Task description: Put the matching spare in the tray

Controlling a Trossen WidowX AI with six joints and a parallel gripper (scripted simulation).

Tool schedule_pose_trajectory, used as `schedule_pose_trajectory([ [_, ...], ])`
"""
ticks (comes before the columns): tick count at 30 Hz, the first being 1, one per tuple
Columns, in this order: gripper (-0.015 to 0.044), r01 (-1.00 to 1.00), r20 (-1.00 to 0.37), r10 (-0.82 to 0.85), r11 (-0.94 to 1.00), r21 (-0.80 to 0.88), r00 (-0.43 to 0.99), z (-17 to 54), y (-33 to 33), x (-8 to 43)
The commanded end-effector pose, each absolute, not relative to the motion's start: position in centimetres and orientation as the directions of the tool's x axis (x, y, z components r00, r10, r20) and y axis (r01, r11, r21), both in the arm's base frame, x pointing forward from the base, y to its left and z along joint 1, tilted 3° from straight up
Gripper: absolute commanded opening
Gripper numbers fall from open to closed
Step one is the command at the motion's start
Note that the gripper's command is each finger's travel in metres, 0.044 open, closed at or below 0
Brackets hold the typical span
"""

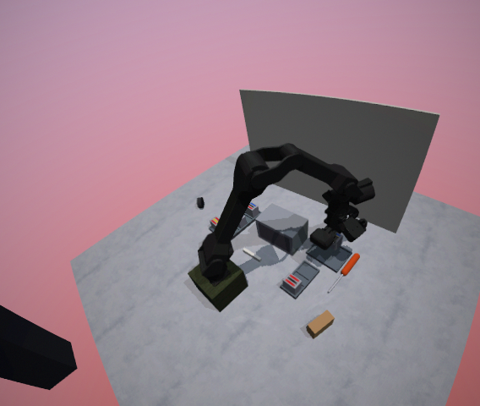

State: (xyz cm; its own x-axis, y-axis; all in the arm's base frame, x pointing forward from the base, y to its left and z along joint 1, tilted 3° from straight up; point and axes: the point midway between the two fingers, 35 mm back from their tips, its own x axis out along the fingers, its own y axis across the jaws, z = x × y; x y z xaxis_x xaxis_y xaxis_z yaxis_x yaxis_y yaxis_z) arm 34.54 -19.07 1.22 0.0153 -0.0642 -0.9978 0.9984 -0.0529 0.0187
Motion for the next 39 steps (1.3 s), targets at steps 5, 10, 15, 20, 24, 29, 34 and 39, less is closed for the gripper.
schedule_pose_trajectory([
  [5,0.0000,0.999,-0.998,-0.060,-0.048,0.013,0.010,0.1,-19.0,34.3],
  [10,0.0000,0.999,-0.998,-0.060,-0.048,0.013,0.010,-0.5,-18.9,34.2],
  [15,0.0000,0.999,-0.998,-0.060,-0.048,0.013,0.010,-1.0,-18.9,34.1],
  [20,0.0000,0.999,-0.998,-0.060,-0.048,0.013,0.010,-1.5,-18.9,34.0],
  [24,0.0000,0.999,-0.998,-0.060,-0.048,0.013,0.010,-1.9,-18.9,34.0],
  [29,0.0000,0.999,-0.998,-0.060,-0.048,0.013,0.010,-2.5,-18.9,33.8],
  [34,0.0000,0.999,-0.998,-0.060,-0.048,0.013,0.010,-2.9,-18.9,33.8],
  [39,0.0053,0.998,-0.998,-0.063,-0.053,0.016,0.013,-2.6,-19.0,33.9],
])
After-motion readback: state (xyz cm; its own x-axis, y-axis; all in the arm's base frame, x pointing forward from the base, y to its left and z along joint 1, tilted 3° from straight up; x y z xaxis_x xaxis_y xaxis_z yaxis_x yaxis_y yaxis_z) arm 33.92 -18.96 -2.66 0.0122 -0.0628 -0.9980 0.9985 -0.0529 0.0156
